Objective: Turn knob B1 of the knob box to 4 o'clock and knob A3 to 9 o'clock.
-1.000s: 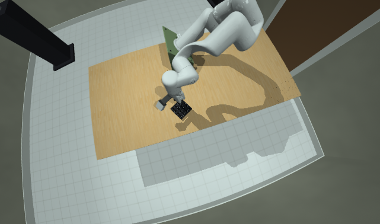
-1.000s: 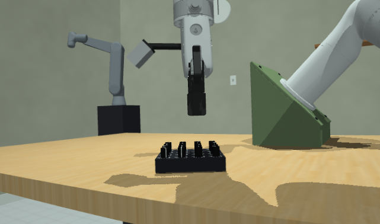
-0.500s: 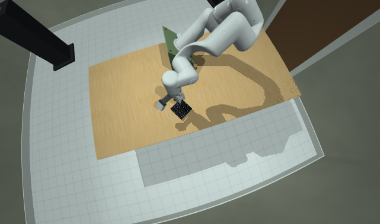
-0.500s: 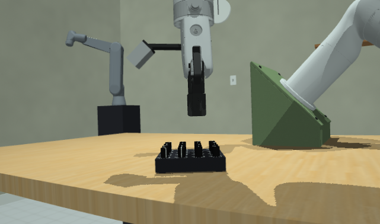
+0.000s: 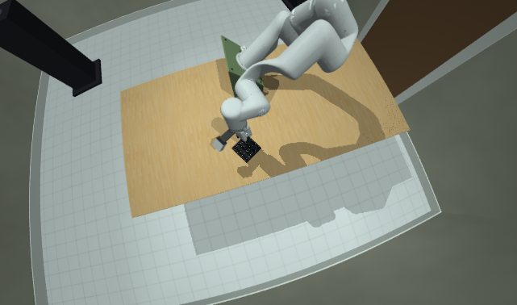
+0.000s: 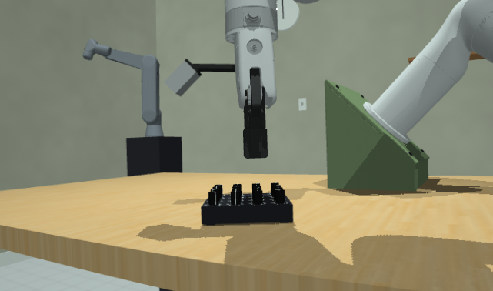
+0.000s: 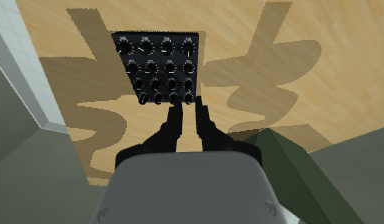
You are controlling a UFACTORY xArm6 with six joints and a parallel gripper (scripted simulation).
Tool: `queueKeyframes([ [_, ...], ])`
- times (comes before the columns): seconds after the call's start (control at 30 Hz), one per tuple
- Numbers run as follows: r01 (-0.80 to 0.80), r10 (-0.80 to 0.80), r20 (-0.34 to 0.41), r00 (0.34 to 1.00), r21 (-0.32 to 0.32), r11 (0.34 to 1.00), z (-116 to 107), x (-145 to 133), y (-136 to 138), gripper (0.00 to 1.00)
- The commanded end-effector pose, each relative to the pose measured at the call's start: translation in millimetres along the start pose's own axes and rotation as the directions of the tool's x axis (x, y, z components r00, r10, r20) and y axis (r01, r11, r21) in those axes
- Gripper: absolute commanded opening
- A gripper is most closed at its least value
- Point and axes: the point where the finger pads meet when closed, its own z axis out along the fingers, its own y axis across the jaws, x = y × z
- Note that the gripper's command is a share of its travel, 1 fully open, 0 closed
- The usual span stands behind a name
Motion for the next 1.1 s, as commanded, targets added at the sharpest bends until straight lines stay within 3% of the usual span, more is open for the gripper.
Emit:
queueKeyframes([
  [0.0,0.001,-0.001,-0.003,1.0,0.001,1.0,3.0,1.1,-0.8,0.19],
  [1.07,0.001,-0.001,-0.003,1.0,0.002,1.0,30.9,1.2,-1.0,0.19],
])
